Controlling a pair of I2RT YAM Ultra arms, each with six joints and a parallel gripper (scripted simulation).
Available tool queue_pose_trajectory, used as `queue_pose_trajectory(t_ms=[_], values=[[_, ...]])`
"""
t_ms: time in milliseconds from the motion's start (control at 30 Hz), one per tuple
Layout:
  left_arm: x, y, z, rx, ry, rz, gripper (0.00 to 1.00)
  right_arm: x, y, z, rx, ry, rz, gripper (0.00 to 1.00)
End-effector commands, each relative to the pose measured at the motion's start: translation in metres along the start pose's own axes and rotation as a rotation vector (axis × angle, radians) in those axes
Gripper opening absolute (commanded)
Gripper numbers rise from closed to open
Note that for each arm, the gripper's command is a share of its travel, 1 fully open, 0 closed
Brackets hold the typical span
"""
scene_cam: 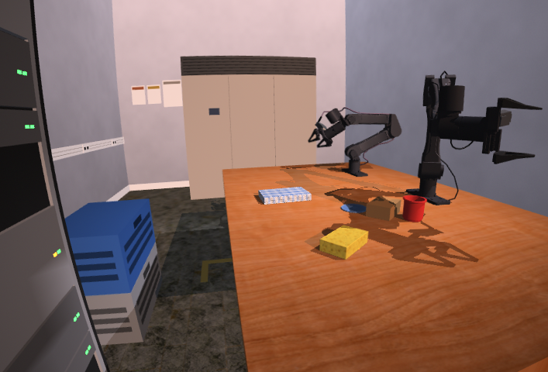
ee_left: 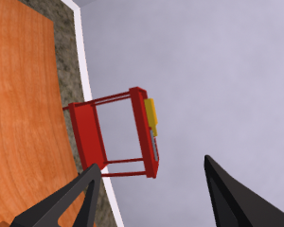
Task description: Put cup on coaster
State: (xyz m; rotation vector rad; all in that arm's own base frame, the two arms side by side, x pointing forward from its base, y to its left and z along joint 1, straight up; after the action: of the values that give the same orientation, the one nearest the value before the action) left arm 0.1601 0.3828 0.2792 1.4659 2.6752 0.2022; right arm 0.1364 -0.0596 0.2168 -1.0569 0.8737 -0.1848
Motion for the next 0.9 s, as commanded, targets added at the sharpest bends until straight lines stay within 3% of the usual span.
queue_pose_trajectory(t_ms=[0,567,733,867], values=[[0.000,0.000,-0.005,-0.013,0.007,0.001,1.00,-0.001,-0.002,0.001,0.003,-0.003,-0.007,1.00],[0.000,0.000,-0.005,-0.013,0.007,0.001,1.00,-0.001,-0.002,0.001,0.003,-0.003,-0.007,1.00],[-0.009,-0.001,-0.007,0.041,0.016,0.105,1.00,-0.004,-0.009,0.017,-0.072,-0.095,-0.007,1.00],[-0.025,-0.015,0.001,0.164,0.008,0.237,1.00,-0.012,-0.013,0.046,-0.200,-0.246,0.016,1.00]])
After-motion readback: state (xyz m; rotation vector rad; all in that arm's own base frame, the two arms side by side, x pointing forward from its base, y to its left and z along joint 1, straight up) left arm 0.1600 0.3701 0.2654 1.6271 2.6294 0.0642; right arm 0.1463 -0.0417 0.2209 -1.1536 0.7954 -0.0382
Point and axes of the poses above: on each arm, the point where the finger pads meet when closed, its own x axis out along the fingers, its own z axis across the jaws, y = z × x, the point moved 10 cm from there along -x, back along the fingers, and after that the axes turned 13 degrees about -x, right-handed, at the moved point
